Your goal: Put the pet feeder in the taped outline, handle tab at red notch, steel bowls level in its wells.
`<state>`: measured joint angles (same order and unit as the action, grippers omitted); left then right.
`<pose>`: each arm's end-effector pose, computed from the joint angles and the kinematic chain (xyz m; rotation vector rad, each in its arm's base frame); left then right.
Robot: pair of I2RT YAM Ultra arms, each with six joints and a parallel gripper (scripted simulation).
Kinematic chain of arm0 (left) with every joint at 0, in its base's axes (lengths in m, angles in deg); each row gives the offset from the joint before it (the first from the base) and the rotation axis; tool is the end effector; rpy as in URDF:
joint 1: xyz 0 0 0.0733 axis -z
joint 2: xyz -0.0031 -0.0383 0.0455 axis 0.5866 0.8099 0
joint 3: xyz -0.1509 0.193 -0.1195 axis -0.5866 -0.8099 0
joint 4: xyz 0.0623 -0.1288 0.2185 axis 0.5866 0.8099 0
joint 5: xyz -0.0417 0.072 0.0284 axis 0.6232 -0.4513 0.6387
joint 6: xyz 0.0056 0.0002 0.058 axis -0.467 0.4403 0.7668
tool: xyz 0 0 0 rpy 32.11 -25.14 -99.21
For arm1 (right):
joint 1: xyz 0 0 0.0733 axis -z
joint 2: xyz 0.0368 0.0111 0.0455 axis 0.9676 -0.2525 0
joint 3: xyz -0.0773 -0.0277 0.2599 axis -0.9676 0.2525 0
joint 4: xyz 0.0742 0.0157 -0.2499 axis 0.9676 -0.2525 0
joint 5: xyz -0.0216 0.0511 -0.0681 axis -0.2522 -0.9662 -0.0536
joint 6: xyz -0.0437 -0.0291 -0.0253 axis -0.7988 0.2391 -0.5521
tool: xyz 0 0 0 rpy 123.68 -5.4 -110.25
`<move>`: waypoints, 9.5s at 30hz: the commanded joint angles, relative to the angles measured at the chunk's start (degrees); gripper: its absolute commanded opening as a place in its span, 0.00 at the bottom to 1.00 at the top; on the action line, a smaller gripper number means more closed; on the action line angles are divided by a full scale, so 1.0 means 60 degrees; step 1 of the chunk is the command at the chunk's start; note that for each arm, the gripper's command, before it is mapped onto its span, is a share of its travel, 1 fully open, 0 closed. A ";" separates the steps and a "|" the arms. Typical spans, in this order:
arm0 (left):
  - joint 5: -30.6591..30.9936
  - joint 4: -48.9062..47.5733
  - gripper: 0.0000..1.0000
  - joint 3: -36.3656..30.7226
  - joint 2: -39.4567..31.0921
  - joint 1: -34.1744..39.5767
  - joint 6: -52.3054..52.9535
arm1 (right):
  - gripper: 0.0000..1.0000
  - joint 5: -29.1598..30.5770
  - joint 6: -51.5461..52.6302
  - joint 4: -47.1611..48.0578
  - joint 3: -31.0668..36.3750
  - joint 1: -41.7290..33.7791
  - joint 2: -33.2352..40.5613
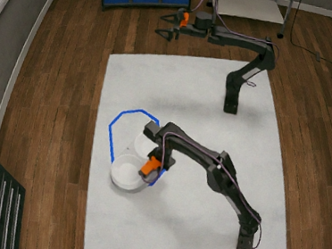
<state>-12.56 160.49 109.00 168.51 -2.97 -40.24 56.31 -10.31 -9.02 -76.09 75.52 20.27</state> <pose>0.4088 -0.2488 0.1746 -1.4653 2.4636 0.1998 0.2434 0.0005 0.4085 -0.0017 1.5637 -0.0023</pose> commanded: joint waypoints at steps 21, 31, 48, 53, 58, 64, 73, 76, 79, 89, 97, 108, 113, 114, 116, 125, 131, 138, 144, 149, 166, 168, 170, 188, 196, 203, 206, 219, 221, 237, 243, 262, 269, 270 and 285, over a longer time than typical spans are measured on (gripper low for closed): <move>-0.0170 0.0105 0.47 -0.0482 -0.0194 -0.0078 -0.0225 | 1.00 0.0058 -0.0085 0.0138 -0.0437 -0.0010 -0.0010; -0.0169 0.0413 0.47 0.0342 -0.0075 0.0104 -0.0291 | 1.00 0.0058 -0.0085 0.0138 -0.0437 -0.0010 -0.0010; -0.0166 0.1859 0.47 0.2373 0.0212 0.0337 -0.0535 | 1.00 0.0058 -0.0085 0.0138 -0.0437 -0.0010 -0.0010; -0.0165 0.2009 0.47 0.2617 0.0353 0.0166 -0.0546 | 1.00 0.0058 -0.0085 0.0138 -0.0437 -0.0010 -0.0010; -0.0164 0.2050 0.47 0.2714 0.0401 0.0236 -0.0549 | 1.00 0.0058 -0.0085 0.0138 -0.0437 -0.0010 -0.0010; -0.0161 0.2069 0.47 0.2765 0.0381 0.0239 -0.0551 | 1.00 0.0058 -0.0085 0.0138 -0.0437 -0.0010 -0.0010; 0.0266 0.1029 0.47 0.1904 -0.0376 -0.0113 0.1066 | 0.30 0.0058 -0.0085 0.0138 -0.0437 -0.0010 -0.0010; 0.0322 0.0716 0.47 0.1518 -0.0752 -0.0271 0.1381 | 0.30 0.0058 -0.0085 0.0138 -0.0437 -0.0010 -0.0010; 0.0327 0.0344 0.47 0.1177 -0.1210 -0.0464 0.1771 | 0.30 0.0058 -0.0085 0.0138 -0.0437 -0.0010 -0.0010; 0.0566 -0.0867 0.47 0.0049 -0.2292 -0.0881 0.3099 | 0.30 -0.0106 -0.0153 -0.1086 -0.1106 -0.0772 -0.1051; 0.0775 -0.2028 0.47 -0.1123 -0.3443 -0.1328 0.4330 | 0.30 0.0058 -0.0202 -0.2439 -0.2853 -0.1990 -0.2765; 0.1065 -0.3655 0.47 -0.2652 -0.4958 -0.1916 0.6037 | 0.30 -0.0076 -0.0322 -0.4454 -0.4797 -0.3645 -0.4859; 0.1342 -0.4652 0.47 -0.3596 -0.5647 -0.2205 0.7167 | 0.30 0.0166 -0.0168 -0.5151 -0.6067 -0.4115 -0.5635; 0.1284 -0.4777 0.47 -0.3701 -0.5988 -0.2346 0.7228 | 0.30 -0.0060 -0.0304 -0.5227 -0.6072 -0.4421 -0.6114; 0.1282 -0.5208 0.47 -0.3987 -0.6500 -0.2543 0.7719 | 0.30 -0.0205 -0.0354 -0.5652 -0.6289 -0.4766 -0.6541; 0.1716 -0.6809 0.47 -0.5633 -0.7913 -0.3113 0.9345 | 0.30 -0.0149 -0.0438 -0.7207 -0.7901 -0.5989 -0.8130; 0.1710 -0.8321 0.47 -0.6776 -0.9467 -0.3624 1.1371 | 0.30 -0.0120 -0.0441 -0.7932 -0.9098 -0.6722 -0.9294; 0.2059 -0.9265 0.47 -0.7763 -1.0290 -0.4045 1.1985 | 0.30 -0.0197 -0.0512 -0.9011 -0.9933 -0.7591 -1.0384; 0.2404 -1.0655 0.47 -0.9238 -1.1337 -0.4504 1.3773 | 0.30 0.0117 -0.0374 -0.9747 -1.1263 -0.7885 -1.1000; 0.2389 -1.1783 0.47 -1.0112 -1.2805 -0.4948 1.5101 | 0.30 -0.0278 -0.0603 -1.0636 -1.1723 -0.9068 -1.2360; 0.3124 -1.3076 0.47 -1.1020 -1.3767 -0.5462 1.5585 | 0.30 -0.0026 -0.0537 -1.1948 -1.3851 -0.9986 -1.3945; 0.3063 -1.3115 0.47 -1.1293 -1.3462 -0.5433 1.5591 | 0.30 -0.0232 -0.0604 -1.1912 -1.3877 -1.0236 -1.4156; 0.3015 -1.2984 0.47 -1.1319 -1.3781 -0.5574 1.5594 | 0.30 -0.0144 -0.0577 -1.1946 -1.3919 -1.0139 -1.4001; 0.2852 -1.2950 0.47 -1.1234 -1.3625 -0.5469 1.5790 | 0.30 -0.0115 -0.0629 -1.1440 -1.3222 -1.0101 -1.3712; 0.2852 -1.2950 0.47 -1.1234 -1.3625 -0.5469 1.5790 | 0.30 -0.0099 -0.0626 -1.0873 -1.2568 -1.0030 -1.3548; 0.2852 -1.2950 0.47 -1.1234 -1.3625 -0.5469 1.5790 | 0.30 -0.0100 -0.0627 -1.0465 -1.2099 -1.0058 -1.3510; 0.2852 -1.2950 0.47 -1.1234 -1.3625 -0.5469 1.5790 | 0.30 -0.0143 -0.0614 -1.0222 -1.1829 -1.0030 -1.3475; 0.2852 -1.2950 0.47 -1.1234 -1.3625 -0.5469 1.5790 | 0.29 -0.0188 -0.0605 -0.9752 -1.1440 -1.0091 -1.3320; 0.2852 -1.2950 0.47 -1.1234 -1.3625 -0.5469 1.5790 | 0.29 -0.0188 -0.0605 -0.9752 -1.1440 -1.0091 -1.3320; 0.2852 -1.2950 0.47 -1.1234 -1.3625 -0.5469 1.5790 | 0.26 -0.0189 -0.0605 -0.9750 -1.1444 -1.0091 -1.3324; 0.2852 -1.2950 0.47 -1.1234 -1.3625 -0.5469 1.5790 | 0.24 -0.0189 -0.0605 -0.9750 -1.1444 -1.0091 -1.3324; 0.2852 -1.2950 0.47 -1.1234 -1.3625 -0.5469 1.5790 | 0.20 -0.0217 -0.0606 -0.9752 -1.1446 -1.0091 -1.3324; 0.2852 -1.2950 0.47 -1.1234 -1.3625 -0.5469 1.5790 | 0.18 -0.0217 -0.0606 -0.9753 -1.1447 -1.0115 -1.3325; 0.2852 -1.2950 0.47 -1.1234 -1.3625 -0.5469 1.5790 | 0.18 -0.0217 -0.0606 -0.9753 -1.1447 -1.0115 -1.3325; 0.2852 -1.2950 0.47 -1.1234 -1.3625 -0.5469 1.5790 | 0.17 -0.0216 -0.0634 -0.9754 -1.1448 -1.0116 -1.3326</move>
<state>4.97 83.25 40.63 86.70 -36.01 54.06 55.74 -13.57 -68.41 -145.24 14.77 -62.26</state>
